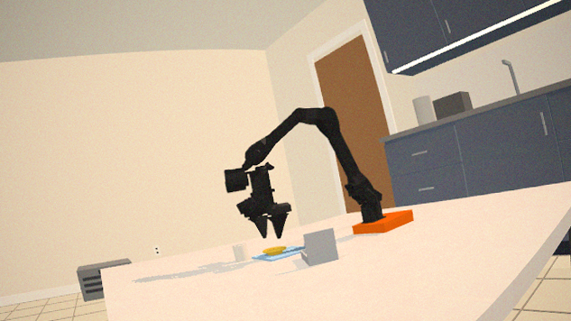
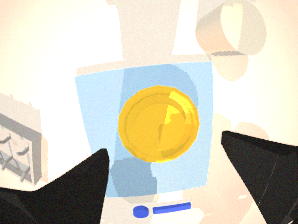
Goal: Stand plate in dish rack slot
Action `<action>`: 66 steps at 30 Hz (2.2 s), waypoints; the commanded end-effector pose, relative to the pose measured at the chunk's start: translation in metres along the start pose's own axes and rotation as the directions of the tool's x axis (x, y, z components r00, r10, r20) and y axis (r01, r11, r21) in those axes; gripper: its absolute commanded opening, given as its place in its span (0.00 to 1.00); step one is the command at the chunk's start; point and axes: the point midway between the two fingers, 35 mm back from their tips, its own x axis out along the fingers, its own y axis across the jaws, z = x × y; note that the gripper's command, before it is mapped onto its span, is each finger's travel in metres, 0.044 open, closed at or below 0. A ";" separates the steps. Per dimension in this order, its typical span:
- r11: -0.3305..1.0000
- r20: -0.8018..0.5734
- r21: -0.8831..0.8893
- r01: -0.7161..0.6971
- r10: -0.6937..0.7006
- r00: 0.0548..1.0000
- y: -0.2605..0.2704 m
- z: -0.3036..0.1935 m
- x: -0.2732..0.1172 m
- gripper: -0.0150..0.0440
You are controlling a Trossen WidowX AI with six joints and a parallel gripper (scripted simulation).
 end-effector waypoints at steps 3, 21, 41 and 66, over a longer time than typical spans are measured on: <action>1.000 -0.006 -0.005 0.002 -0.002 1.000 0.000 -0.001 0.012 0.93; 1.000 -0.005 -0.006 0.002 -0.002 1.000 0.000 -0.001 0.041 0.93; 1.000 -0.005 -0.007 0.002 -0.002 1.000 0.001 -0.001 0.046 0.85; 1.000 -0.004 -0.007 0.002 -0.002 1.000 -0.005 0.016 -0.037 0.25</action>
